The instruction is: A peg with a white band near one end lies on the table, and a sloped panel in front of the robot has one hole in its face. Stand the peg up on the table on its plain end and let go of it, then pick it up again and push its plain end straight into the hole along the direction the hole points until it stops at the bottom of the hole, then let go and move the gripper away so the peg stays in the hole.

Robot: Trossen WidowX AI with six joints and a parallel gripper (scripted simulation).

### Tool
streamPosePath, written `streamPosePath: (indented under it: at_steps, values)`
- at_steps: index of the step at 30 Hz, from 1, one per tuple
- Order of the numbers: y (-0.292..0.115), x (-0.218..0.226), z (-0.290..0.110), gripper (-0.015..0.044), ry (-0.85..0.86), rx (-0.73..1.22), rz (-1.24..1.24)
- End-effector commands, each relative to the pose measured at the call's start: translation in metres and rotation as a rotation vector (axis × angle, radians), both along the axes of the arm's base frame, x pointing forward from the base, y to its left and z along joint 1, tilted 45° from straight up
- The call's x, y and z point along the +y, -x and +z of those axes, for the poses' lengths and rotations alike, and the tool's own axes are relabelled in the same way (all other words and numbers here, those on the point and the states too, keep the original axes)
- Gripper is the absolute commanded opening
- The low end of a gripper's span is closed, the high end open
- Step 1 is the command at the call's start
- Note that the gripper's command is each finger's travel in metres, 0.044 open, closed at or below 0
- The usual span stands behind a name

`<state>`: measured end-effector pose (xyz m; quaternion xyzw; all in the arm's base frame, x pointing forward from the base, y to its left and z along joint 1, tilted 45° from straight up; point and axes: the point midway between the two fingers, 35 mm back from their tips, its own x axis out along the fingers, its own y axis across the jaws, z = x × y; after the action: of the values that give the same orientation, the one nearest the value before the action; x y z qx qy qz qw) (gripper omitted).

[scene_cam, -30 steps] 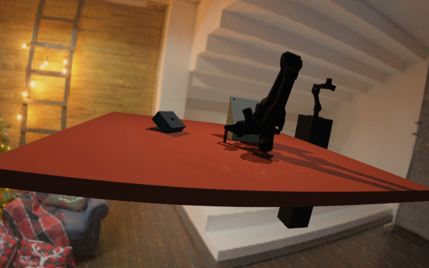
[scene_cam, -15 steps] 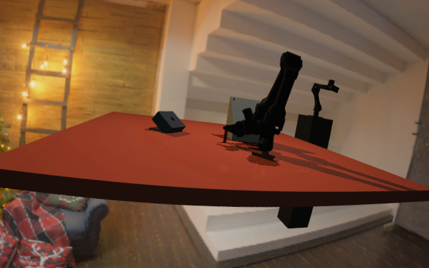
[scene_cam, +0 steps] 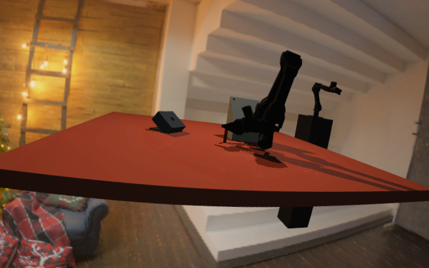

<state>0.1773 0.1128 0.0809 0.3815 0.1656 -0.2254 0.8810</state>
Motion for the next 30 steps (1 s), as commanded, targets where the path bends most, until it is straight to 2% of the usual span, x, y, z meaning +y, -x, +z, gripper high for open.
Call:
streamPosePath:
  at_steps: [1, 8, 16, 21, 30]
  values:
    - [-0.007, -0.012, 0.023, 0.0440, -0.019, 0.018, -0.009]
    - [-0.010, -0.053, 0.069, 0.0440, -0.027, 0.027, -0.008]
    - [0.006, -0.106, 0.107, 0.0440, -0.009, -0.017, 0.003]
    - [0.006, -0.106, 0.106, 0.0440, 0.002, 0.002, 0.010]
    - [0.006, -0.100, 0.081, 0.0440, 0.092, 0.274, 0.101]
